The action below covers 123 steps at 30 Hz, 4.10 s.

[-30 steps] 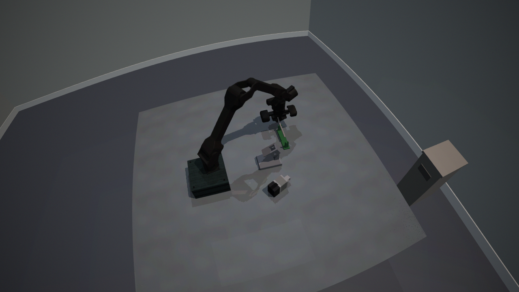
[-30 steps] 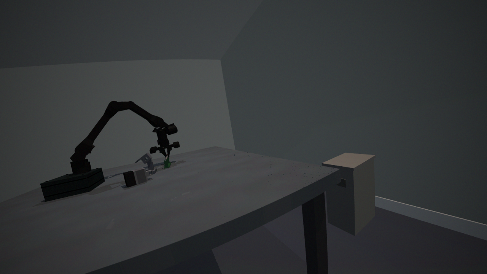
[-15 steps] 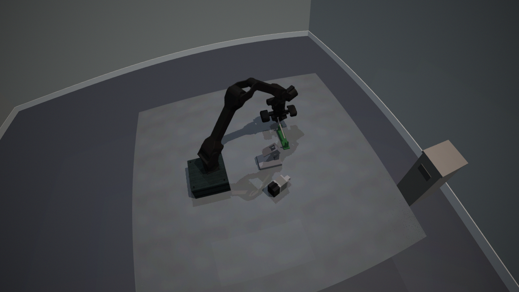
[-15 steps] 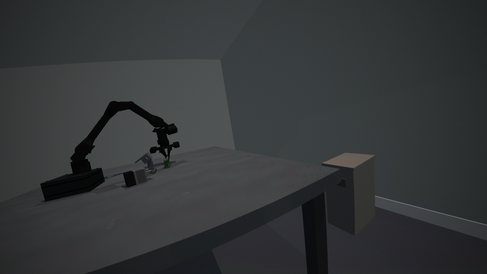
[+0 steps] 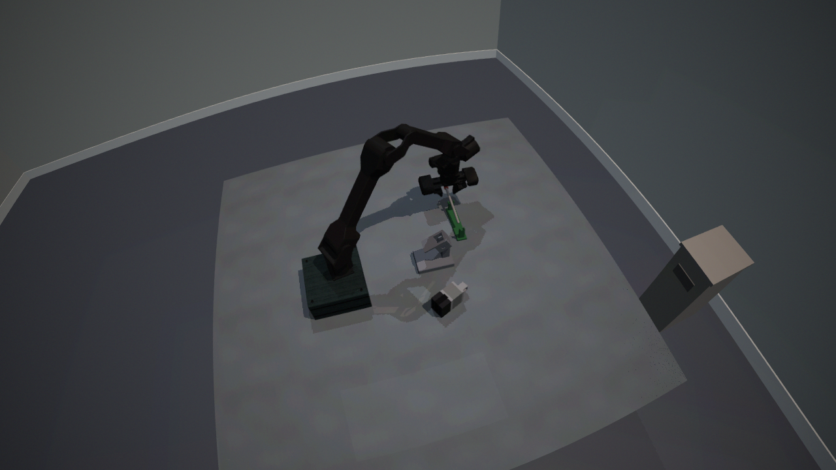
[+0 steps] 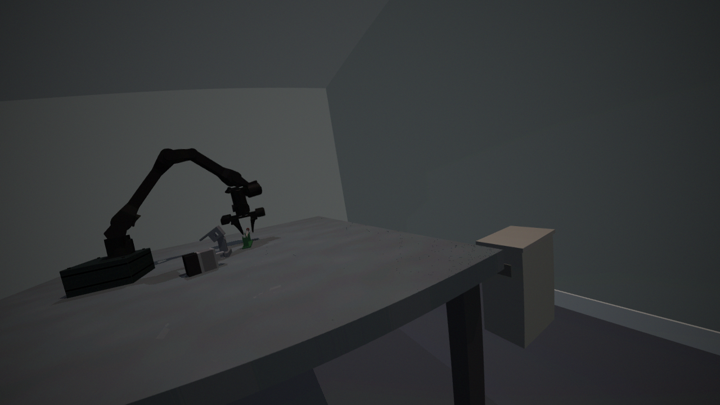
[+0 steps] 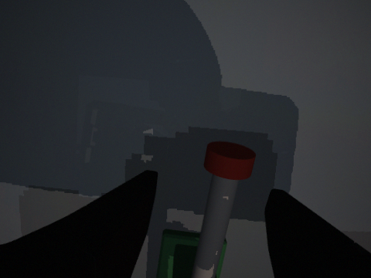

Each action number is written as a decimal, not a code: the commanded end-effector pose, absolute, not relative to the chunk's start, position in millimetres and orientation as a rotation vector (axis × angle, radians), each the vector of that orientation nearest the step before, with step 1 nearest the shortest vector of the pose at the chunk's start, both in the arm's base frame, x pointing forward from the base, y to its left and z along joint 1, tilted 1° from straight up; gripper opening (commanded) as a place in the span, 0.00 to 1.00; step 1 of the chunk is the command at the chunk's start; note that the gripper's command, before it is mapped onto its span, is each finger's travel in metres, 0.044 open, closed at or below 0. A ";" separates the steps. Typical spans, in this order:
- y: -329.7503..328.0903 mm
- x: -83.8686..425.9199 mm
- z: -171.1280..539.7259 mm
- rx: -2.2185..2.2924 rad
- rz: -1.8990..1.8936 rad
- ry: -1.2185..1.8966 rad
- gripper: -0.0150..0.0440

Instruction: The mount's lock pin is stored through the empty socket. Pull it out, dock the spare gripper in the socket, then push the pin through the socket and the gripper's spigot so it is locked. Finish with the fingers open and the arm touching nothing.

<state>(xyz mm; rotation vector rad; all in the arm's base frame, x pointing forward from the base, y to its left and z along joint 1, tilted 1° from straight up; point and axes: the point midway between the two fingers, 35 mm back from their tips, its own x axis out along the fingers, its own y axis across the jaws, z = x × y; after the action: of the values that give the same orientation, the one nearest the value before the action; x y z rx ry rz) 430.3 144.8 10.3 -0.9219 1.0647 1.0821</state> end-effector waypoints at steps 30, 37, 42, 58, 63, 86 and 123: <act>97.8 419.4 104.8 -0.950 1.073 1.127 0.59; 79.1 412.3 120.0 -0.958 1.074 1.156 0.56; 79.3 413.4 113.1 -0.958 1.074 1.156 0.56; 80.0 416.2 42.8 -0.959 1.074 1.155 0.56; 80.2 417.0 34.6 -0.959 1.074 1.155 0.56; 80.8 417.9 -2.9 -0.959 1.074 1.156 0.56; 81.0 416.7 3.0 -0.955 1.075 1.157 0.25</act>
<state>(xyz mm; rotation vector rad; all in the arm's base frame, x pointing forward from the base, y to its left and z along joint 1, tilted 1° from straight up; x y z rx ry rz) 416.0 81.1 -4.3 -0.9527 1.1604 1.0777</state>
